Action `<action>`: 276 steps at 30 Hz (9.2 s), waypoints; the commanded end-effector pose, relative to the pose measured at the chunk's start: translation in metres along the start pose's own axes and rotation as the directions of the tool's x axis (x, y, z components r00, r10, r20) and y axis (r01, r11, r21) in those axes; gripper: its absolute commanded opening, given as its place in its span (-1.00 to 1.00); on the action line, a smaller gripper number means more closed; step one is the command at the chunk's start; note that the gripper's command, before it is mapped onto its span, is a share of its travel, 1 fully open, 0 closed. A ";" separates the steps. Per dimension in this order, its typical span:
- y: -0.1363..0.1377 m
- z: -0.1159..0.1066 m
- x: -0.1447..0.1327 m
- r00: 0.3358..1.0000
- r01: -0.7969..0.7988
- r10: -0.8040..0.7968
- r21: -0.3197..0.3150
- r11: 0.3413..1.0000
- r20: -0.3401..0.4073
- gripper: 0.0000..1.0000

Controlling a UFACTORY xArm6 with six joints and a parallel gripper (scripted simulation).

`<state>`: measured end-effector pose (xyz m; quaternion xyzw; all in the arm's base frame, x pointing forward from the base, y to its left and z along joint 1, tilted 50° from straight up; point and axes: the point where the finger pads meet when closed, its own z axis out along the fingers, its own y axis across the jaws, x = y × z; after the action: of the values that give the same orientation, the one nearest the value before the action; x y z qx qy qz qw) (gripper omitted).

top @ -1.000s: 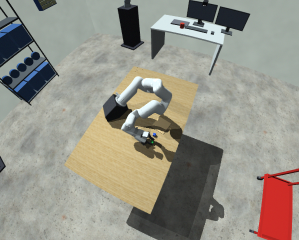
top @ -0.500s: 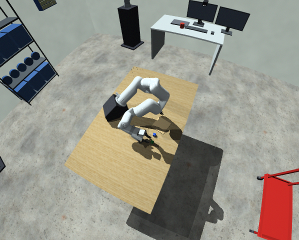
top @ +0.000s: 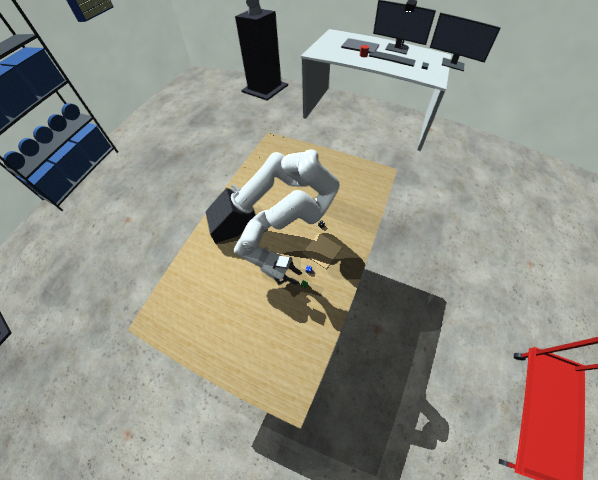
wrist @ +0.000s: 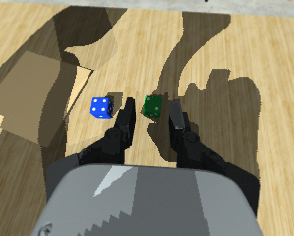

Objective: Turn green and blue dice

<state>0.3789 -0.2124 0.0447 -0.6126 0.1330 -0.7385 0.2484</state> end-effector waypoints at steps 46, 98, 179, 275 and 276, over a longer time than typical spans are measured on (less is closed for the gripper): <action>0.002 0.011 0.078 0.624 0.014 -0.004 -0.007 1.000 0.782 -0.17; 0.001 0.018 0.078 0.354 0.311 -0.639 0.558 0.769 0.683 1.00; 0.000 0.022 0.048 -0.469 0.030 -0.070 0.063 -0.998 -0.880 1.00; 0.000 0.044 0.003 -0.470 0.022 -0.052 0.047 -0.999 -0.881 -0.17; 0.000 0.044 0.003 -0.470 0.022 -0.052 0.047 -0.999 -0.881 -0.17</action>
<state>0.4201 -0.2089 0.0574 -0.0100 -0.9056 -0.2897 -0.3097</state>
